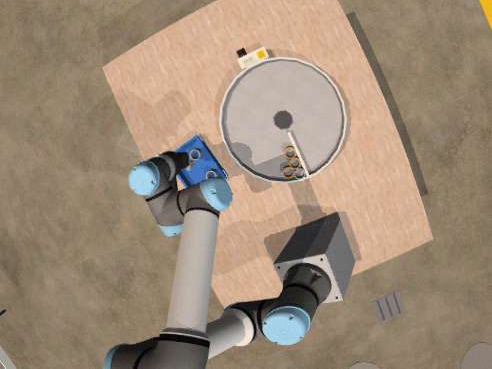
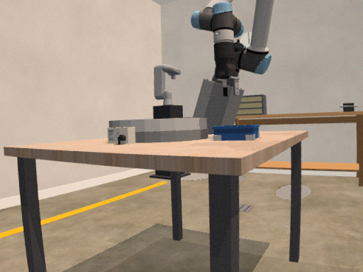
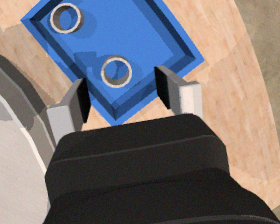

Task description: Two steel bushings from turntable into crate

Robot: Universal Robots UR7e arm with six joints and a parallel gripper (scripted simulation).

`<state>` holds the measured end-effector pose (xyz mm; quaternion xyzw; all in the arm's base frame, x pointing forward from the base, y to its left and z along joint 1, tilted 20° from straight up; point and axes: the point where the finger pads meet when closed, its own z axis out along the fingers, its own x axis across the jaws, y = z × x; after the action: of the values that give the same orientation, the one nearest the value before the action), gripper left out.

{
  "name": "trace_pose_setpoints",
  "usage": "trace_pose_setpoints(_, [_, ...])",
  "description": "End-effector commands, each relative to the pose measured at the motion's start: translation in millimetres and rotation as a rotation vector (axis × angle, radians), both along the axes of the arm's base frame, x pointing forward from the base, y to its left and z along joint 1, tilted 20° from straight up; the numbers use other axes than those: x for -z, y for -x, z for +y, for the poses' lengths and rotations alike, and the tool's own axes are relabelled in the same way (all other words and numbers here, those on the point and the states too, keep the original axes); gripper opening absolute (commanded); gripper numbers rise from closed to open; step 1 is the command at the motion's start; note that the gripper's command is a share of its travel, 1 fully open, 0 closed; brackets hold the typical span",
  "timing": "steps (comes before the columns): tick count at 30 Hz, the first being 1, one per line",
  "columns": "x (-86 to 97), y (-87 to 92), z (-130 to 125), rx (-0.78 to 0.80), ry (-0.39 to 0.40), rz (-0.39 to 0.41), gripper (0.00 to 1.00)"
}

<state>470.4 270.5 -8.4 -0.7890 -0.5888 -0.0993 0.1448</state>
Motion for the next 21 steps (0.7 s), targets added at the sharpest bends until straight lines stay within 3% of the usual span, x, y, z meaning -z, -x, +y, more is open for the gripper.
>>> trace_pose_setpoints(1, [-1.1, 0.3, -0.6, -0.009, -0.001, -0.004, 1.00])
trace_pose_setpoints(7, [-9.6, 15.7, -9.2, -0.167, -0.003, -0.063, 1.00])
trace_pose_setpoints(19, [-9.6, 15.7, -9.2, -0.167, -0.003, -0.063, 1.00])
trace_pose_setpoints(21, [-12.9, 21.6, -12.4, -0.228, -0.003, -0.085, 1.00])
